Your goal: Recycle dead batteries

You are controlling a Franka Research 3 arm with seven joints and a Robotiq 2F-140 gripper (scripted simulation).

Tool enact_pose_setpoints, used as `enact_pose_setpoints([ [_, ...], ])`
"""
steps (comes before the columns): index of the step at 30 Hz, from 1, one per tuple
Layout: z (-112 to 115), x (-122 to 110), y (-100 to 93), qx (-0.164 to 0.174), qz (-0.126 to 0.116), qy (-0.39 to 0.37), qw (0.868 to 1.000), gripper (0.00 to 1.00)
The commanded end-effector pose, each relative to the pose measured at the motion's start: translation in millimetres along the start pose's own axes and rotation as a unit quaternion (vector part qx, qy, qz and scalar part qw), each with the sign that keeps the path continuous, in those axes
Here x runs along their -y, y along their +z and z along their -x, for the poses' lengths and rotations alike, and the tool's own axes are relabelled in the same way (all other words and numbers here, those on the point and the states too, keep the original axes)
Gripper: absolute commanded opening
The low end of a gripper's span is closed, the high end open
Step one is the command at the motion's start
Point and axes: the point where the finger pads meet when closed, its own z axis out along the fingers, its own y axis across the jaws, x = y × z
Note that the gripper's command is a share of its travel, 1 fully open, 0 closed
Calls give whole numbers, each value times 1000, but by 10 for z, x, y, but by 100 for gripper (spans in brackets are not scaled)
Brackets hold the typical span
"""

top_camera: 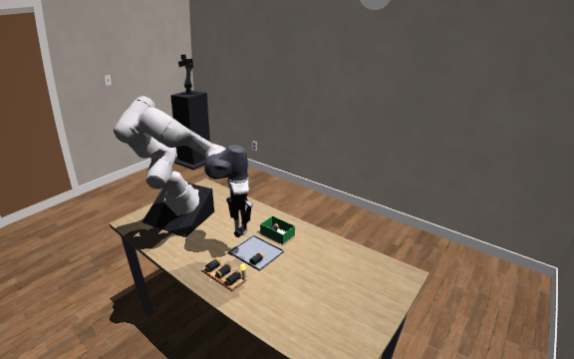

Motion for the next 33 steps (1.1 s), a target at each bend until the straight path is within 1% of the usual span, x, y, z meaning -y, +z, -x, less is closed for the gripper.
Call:
enact_pose_setpoints([
  [1, 16, 3, 1, 2, -1, 59, 998, 16],
  [5, 40, 13, 1, 2, -1, 59, 998, 16],
  [9, 175, 66, 0, 2, -1, 59, 998, 16],
  [11, 175, 66, 0, 2, -1, 59, 998, 16],
  [12, 231, 88, 0, 2, -1, 59, 998, 16],
  [14, 370, 143, -1, 2, -1, 59, 998, 16],
  [17, 640, 249, -2, 2, -1, 59, 998, 16],
  [26, 1661, 651, -7, 2, -1, 59, 998, 16],
  [28, 1661, 651, -7, 2, -1, 59, 998, 16],
  [31, 1946, 763, -9, 2, -1, 59, 998, 16],
  [33, 2080, 816, -9, 2, -1, 59, 998, 16],
])
